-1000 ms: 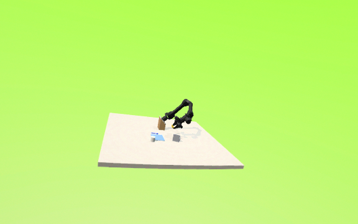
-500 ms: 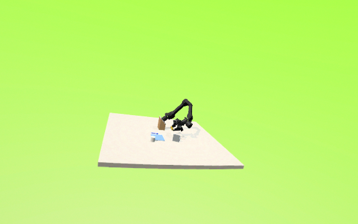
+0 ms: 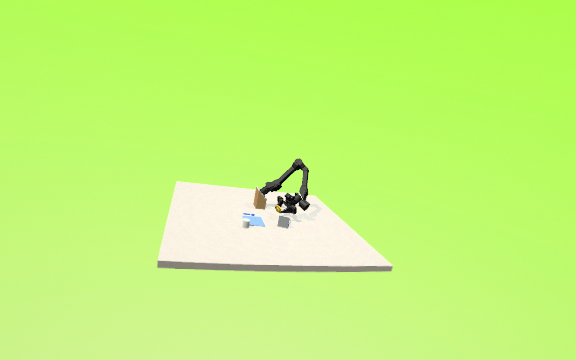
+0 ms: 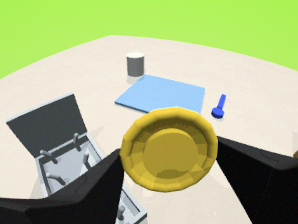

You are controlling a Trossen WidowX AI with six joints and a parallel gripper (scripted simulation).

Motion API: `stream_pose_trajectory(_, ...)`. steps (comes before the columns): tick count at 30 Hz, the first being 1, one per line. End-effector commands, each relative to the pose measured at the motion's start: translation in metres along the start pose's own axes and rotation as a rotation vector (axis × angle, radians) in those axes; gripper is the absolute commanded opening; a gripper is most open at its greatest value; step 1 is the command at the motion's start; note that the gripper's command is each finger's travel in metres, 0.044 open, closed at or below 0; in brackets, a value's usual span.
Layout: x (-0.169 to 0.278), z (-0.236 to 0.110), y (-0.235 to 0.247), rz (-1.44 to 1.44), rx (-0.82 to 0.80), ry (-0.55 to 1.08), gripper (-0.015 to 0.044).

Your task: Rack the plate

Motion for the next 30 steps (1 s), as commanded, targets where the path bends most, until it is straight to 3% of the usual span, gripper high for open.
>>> stream_pose_trajectory(1, 0.005, -0.001, 0.0, -0.018, -0.066, -0.056, 0.0)
stream_pose_trajectory(30, 0.046, -0.039, -0.006, -0.05, -0.616, -0.311, 0.0)
Point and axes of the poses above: the point midway between the two fingers, 35 mm back from their tips, its own z axis out along the fingers, its own y axis across the jaws, x = y × z, the point moved 3 cm from there along -z, back along the fingers, and after that the axes turned 2 degrees about z, right-handed, at the moved point
